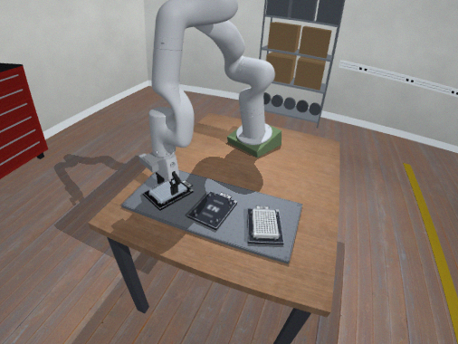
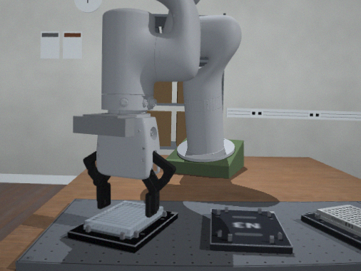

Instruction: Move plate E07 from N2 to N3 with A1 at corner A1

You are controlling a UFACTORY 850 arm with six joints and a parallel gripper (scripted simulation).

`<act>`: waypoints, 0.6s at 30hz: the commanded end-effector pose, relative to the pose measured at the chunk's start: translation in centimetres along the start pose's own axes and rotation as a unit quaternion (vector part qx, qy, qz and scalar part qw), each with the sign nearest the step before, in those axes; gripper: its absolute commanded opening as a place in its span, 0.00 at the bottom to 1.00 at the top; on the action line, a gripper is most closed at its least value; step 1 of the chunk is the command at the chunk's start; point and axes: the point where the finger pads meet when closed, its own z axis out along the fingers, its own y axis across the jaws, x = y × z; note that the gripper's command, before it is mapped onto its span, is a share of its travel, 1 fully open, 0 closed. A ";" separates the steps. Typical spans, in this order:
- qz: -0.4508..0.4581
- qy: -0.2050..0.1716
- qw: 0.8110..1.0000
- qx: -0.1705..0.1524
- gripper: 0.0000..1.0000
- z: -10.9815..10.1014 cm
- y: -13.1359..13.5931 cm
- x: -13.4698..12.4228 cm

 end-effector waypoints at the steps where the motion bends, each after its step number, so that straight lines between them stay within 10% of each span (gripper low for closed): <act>1: 0.000 0.001 1.000 0.000 1.00 0.3 0.0 0.1; 18: 0.000 0.001 1.000 0.000 1.00 0.9 0.0 0.1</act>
